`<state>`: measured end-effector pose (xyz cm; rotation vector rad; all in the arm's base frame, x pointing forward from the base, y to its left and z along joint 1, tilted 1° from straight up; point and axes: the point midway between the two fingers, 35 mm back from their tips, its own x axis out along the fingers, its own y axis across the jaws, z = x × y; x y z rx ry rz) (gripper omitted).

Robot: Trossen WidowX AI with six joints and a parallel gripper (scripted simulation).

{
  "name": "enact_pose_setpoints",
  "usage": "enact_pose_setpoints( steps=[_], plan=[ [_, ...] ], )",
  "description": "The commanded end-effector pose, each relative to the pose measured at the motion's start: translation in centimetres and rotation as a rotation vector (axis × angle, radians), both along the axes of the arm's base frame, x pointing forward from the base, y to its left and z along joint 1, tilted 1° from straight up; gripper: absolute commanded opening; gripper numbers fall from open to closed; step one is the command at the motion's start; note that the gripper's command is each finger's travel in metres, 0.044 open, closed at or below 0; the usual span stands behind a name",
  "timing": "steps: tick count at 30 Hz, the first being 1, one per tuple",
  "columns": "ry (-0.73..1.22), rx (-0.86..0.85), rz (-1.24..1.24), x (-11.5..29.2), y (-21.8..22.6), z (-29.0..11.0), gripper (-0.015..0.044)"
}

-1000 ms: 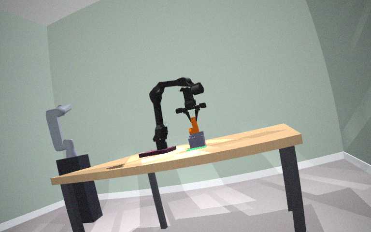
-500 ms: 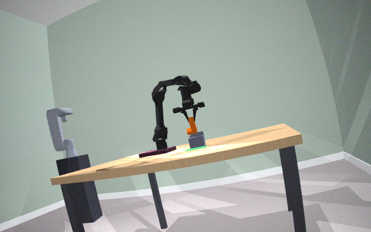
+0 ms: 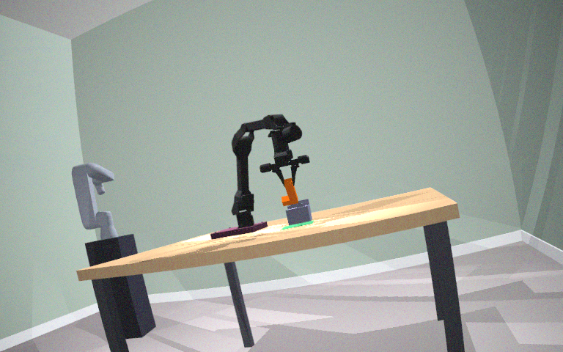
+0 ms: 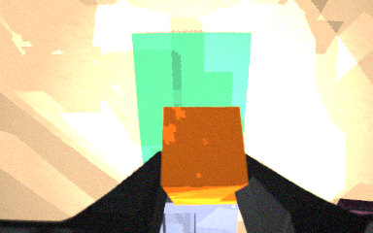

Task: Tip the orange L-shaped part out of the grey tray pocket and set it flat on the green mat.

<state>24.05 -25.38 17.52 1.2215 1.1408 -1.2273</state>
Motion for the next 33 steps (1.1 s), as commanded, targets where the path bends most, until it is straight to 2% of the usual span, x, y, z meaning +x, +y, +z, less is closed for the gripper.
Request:
enact_pose_setpoints(
  steps=[1, 33],
  plan=[
    [0.004, 0.008, 0.004, 0.0, 0.0, -0.7, 0.0000],
    [0.004, 0.008, 0.004, 0.1, -0.1, -5.6, 0.0000]
  ],
)
